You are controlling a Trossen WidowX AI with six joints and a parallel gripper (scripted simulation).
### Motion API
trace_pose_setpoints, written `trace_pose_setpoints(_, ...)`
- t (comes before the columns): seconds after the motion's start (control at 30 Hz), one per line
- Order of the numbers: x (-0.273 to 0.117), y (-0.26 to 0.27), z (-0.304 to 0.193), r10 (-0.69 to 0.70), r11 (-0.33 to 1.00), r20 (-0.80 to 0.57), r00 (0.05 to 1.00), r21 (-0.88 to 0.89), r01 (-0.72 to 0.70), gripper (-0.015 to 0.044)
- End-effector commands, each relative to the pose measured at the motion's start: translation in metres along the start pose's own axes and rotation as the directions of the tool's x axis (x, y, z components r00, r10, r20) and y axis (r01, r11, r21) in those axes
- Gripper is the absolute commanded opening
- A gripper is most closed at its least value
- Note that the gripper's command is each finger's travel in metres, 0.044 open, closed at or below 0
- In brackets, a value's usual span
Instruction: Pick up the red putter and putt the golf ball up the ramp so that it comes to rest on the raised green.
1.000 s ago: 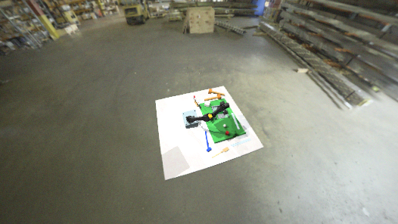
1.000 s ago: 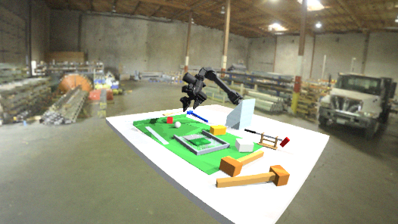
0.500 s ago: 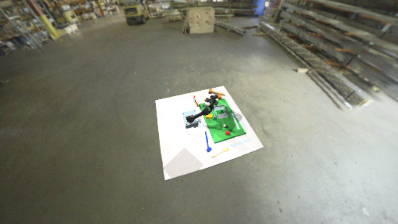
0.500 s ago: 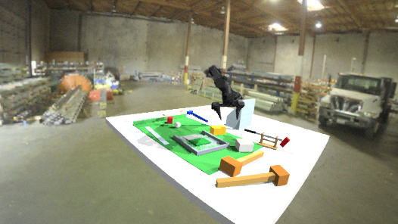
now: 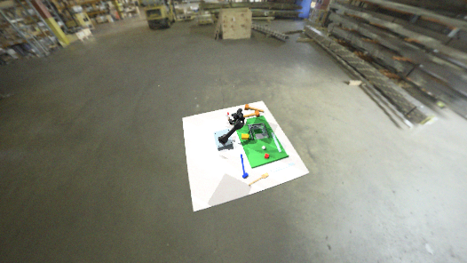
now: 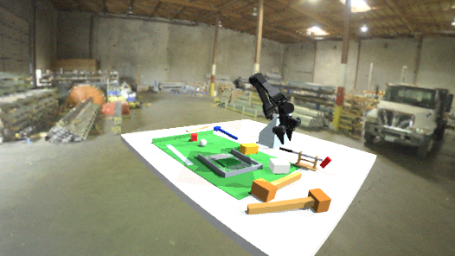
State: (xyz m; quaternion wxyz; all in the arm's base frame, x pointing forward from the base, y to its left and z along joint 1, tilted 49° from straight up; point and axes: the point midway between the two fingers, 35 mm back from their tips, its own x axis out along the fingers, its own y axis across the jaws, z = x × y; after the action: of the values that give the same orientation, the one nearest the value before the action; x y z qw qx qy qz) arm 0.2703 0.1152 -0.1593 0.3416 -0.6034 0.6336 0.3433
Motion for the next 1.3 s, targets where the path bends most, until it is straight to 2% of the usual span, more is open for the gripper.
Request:
trace_pose_setpoints(0.0,0.003,0.007,-0.001,0.017,0.999,-0.014,1.0,-0.041,-0.018,0.044)
trace_pose_setpoints(0.17,0.005,0.007,-0.001,0.017,0.999,-0.014,1.0,-0.041,-0.018,0.044)
trace_pose_setpoints(0.33,0.026,0.007,-0.008,0.017,0.999,-0.015,1.0,-0.041,-0.018,0.044)
trace_pose_setpoints(0.57,0.028,0.007,-0.009,0.017,0.999,-0.015,1.0,-0.041,-0.018,0.044)
trace_pose_setpoints(0.73,0.048,0.007,-0.015,0.017,0.999,-0.016,1.0,-0.041,-0.018,0.044)
trace_pose_setpoints(1.27,0.061,0.007,-0.019,0.017,0.999,-0.017,1.0,-0.041,-0.018,0.044)
